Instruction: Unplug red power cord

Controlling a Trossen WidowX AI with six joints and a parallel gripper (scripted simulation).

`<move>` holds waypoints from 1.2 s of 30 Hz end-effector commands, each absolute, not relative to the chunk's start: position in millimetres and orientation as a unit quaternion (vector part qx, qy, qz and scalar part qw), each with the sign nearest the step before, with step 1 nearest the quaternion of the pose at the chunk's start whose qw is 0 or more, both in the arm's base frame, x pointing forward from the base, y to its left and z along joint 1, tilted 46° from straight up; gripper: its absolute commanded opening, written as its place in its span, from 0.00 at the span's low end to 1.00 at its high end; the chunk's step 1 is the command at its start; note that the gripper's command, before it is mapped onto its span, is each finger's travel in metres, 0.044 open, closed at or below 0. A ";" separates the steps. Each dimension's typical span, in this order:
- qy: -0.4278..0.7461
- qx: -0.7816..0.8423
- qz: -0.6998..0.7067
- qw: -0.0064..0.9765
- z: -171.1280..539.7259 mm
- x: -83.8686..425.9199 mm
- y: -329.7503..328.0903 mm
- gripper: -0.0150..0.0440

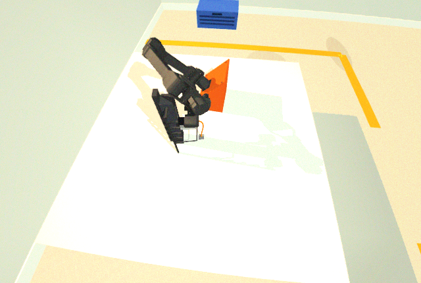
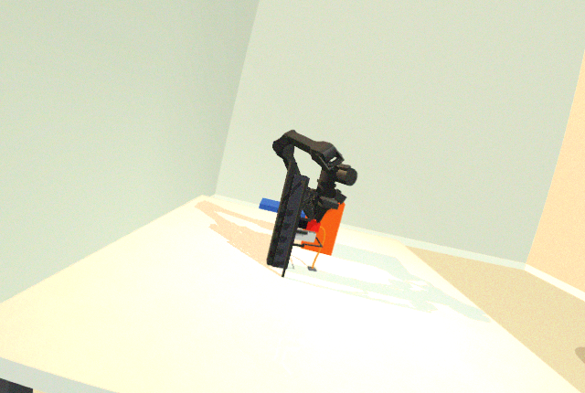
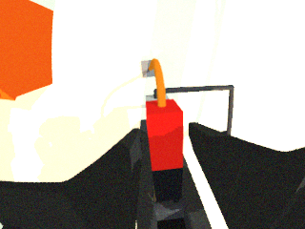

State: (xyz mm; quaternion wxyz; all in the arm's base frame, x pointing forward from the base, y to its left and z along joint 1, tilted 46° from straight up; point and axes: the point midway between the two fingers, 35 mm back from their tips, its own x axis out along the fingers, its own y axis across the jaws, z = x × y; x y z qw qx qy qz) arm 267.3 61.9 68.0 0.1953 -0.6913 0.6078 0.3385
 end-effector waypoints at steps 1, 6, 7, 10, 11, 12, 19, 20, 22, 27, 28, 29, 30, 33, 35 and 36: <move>0.607 -0.693 0.338 0.195 65.5 268.0 58.3 0.53; 0.607 -0.693 0.338 0.195 61.5 268.2 54.2 0.53; 0.609 -0.691 0.338 0.195 63.5 267.7 56.2 0.48; 0.609 -0.691 0.338 0.195 63.5 267.7 56.2 0.35; 0.609 -0.691 0.338 0.195 63.5 267.7 56.2 0.34; 0.609 -0.691 0.338 0.195 63.5 267.7 56.2 0.32; 0.609 -0.691 0.338 0.195 63.3 267.7 56.4 0.25; 0.609 -0.691 0.338 0.195 63.0 267.6 56.8 0.25; 0.608 -0.691 0.338 0.196 61.7 267.4 58.2 0.25; 0.608 -0.691 0.339 0.196 56.3 266.5 63.8 0.25; 0.608 -0.691 0.339 0.196 55.2 266.2 65.0 0.25; 0.608 -0.691 0.339 0.196 54.1 266.0 66.2 0.25; 0.608 -0.691 0.339 0.196 53.0 265.8 67.4 0.25; 0.607 -0.691 0.339 0.196 49.7 264.9 71.0 0.25; 0.607 -0.691 0.339 0.196 47.5 264.3 73.4 0.25; 0.607 -0.691 0.339 0.196 46.4 264.0 74.6 0.25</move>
